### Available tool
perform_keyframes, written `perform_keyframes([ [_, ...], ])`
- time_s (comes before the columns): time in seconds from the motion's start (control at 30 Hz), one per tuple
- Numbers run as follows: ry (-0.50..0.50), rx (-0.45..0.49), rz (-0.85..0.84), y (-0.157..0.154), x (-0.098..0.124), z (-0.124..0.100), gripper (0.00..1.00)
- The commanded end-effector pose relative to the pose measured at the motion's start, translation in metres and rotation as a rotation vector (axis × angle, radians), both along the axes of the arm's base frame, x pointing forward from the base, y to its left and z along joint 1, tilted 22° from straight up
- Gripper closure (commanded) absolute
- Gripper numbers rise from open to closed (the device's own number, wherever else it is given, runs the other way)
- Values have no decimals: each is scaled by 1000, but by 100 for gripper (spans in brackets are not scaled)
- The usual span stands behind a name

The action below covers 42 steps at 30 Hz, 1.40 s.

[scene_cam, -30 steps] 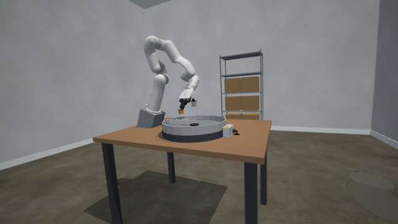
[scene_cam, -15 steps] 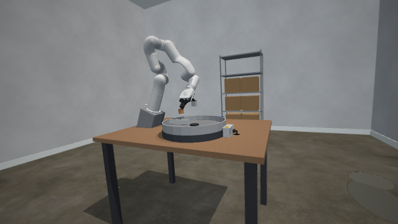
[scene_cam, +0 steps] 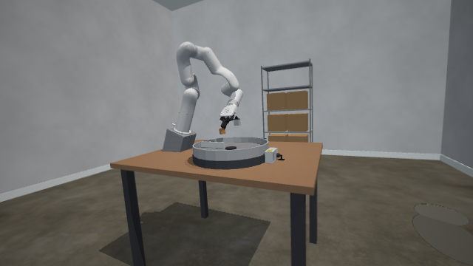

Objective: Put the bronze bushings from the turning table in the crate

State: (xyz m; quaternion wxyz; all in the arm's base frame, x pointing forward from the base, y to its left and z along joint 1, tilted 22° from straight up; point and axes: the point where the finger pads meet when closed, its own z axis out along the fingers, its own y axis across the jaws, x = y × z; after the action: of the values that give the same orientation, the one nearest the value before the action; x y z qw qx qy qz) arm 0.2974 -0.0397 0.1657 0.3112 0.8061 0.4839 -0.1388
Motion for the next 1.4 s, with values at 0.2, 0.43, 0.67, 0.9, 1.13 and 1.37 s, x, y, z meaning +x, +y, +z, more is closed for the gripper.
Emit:
perform_keyframes([
  [0.2, 2, -3, -5, 61, 60, 22, 100],
  [0.43, 2, -3, -5, 100, 97, 35, 100],
  [0.67, 2, -3, -5, 140, 136, 48, 100],
  [0.9, 2, -3, -5, 170, 165, 58, 100],
  [1.13, 2, -3, -5, 179, 173, 62, 100],
  [1.37, 2, -3, -5, 182, 175, 62, 100],
])
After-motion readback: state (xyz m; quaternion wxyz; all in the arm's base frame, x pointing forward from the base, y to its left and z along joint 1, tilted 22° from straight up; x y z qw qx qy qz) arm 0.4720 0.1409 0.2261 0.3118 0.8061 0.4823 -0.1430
